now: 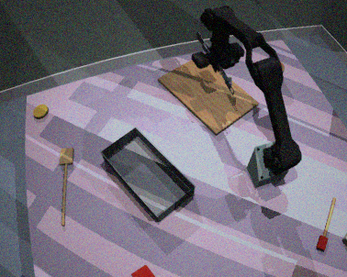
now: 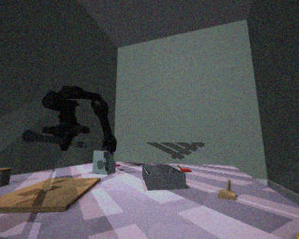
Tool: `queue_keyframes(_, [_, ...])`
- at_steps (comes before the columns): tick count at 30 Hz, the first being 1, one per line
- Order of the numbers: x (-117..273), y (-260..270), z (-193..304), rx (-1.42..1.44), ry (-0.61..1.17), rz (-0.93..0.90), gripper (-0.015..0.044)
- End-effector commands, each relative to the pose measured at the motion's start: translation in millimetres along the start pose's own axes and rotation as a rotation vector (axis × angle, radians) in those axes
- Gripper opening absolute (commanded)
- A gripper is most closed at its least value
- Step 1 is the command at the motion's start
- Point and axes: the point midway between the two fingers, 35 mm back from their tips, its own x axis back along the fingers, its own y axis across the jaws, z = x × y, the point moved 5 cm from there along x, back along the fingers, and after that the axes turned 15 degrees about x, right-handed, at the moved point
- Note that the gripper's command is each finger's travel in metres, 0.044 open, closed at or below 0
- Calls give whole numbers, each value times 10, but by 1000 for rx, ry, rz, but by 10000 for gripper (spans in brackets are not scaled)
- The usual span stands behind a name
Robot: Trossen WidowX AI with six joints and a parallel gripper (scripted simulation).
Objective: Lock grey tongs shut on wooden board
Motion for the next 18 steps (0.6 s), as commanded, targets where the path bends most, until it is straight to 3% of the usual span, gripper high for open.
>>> queue_keyframes(1, [-95,7,6,1,-6,-2,-150])
queue_keyframes(18, [-375,10,27,1,-5,-2,-150])
